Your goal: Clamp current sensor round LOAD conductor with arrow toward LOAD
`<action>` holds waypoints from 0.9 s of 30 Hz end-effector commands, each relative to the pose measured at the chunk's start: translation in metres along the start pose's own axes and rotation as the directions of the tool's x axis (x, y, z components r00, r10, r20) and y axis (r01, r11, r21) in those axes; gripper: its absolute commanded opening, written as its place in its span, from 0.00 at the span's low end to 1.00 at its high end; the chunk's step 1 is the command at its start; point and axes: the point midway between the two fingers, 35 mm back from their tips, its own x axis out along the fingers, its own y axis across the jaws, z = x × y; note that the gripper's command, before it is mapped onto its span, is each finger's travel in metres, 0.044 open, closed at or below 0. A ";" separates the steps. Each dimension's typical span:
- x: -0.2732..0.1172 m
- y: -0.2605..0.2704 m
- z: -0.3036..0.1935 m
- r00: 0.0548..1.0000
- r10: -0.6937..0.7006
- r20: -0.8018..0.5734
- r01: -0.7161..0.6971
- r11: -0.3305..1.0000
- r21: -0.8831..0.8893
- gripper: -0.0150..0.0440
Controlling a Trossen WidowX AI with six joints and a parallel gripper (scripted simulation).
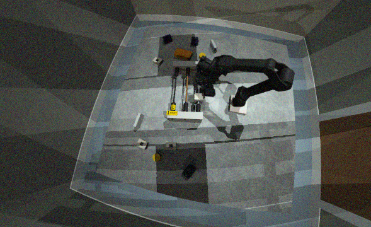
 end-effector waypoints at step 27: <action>-0.012 0.002 -0.045 1.000 -0.002 -0.013 0.002 1.000 0.007 0.74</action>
